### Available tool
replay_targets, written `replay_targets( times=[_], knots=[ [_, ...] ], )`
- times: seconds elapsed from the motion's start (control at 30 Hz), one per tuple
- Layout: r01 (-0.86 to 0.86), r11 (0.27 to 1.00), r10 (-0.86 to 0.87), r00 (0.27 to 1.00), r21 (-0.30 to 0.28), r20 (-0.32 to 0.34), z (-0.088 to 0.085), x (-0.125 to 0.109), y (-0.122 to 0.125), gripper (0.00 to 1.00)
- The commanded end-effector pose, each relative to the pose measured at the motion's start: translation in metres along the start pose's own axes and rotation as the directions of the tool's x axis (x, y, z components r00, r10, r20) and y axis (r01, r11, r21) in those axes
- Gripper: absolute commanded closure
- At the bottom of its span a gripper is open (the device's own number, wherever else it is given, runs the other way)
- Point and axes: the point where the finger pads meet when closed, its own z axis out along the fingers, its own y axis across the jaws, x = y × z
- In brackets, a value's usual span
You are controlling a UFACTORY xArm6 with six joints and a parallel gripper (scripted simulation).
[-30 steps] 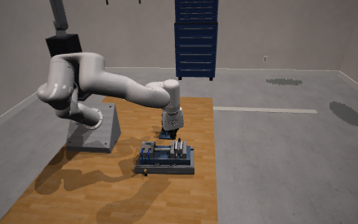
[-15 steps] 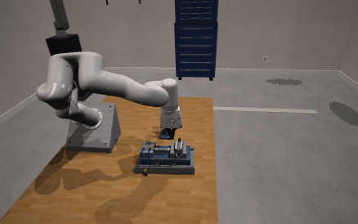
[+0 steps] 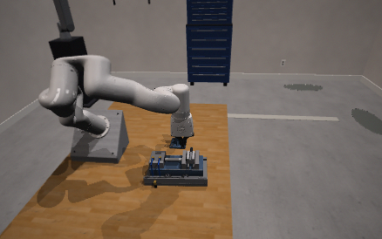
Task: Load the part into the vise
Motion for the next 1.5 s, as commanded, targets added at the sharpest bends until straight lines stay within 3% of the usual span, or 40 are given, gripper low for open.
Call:
replay_targets(
  times=[0.0, 0.87, 1.47],
  knots=[
    [-0.001, 1.000, 0.001, 1.000, -0.004, 0.000, -0.001, 0.000, 0.001, 1.00],
    [-0.001, 1.000, 0.001, 1.000, -0.004, 0.000, -0.001, 0.000, 0.001, 1.00],
    [-0.001, 1.000, 0.001, 1.000, -0.004, 0.000, 0.014, 0.000, 0.001, 1.00]
  ],
)
